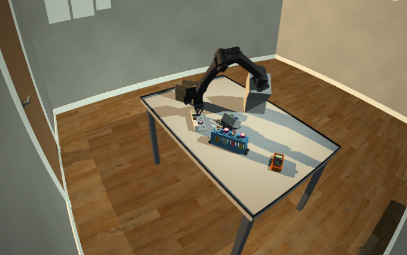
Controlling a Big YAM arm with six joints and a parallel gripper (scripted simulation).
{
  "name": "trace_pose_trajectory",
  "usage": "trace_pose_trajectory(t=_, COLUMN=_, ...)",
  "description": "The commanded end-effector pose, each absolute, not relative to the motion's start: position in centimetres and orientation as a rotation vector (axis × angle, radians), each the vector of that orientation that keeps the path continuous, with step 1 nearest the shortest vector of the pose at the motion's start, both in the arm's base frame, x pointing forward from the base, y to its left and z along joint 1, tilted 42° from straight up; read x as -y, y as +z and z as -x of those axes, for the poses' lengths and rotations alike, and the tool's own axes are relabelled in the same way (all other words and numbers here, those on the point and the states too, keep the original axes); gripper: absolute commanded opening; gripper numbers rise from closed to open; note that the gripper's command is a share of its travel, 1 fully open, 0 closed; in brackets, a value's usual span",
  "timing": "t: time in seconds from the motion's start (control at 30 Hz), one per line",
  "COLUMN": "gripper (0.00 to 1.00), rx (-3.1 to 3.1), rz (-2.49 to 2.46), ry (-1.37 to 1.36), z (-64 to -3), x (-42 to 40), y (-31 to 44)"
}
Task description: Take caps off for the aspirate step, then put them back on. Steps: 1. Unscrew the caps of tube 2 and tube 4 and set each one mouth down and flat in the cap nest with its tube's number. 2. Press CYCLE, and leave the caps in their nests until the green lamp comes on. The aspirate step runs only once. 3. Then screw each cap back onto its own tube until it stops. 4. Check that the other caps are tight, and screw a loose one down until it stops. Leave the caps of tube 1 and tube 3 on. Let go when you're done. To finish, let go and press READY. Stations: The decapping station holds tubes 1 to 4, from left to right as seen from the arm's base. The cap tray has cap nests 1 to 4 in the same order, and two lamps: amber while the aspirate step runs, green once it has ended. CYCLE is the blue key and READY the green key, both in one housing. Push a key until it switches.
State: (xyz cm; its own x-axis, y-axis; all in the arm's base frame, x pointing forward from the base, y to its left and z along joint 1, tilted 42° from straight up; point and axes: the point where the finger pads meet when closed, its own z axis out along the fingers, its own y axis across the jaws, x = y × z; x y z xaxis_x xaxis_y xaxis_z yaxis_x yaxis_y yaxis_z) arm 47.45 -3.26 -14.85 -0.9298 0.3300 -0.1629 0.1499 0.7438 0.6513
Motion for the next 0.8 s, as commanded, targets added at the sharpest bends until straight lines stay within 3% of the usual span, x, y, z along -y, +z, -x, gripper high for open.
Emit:
trace_pose_trajectory(t=0.0, gripper=0.47, rx=-2.656, rz=-0.388, ry=0.953, z=-47.0, x=5.4, y=-12.7)
trace_pose_trajectory(t=0.77, gripper=0.47, rx=-2.639, rz=-0.369, ry=0.930, z=-44.9, x=11.5, y=-5.1)
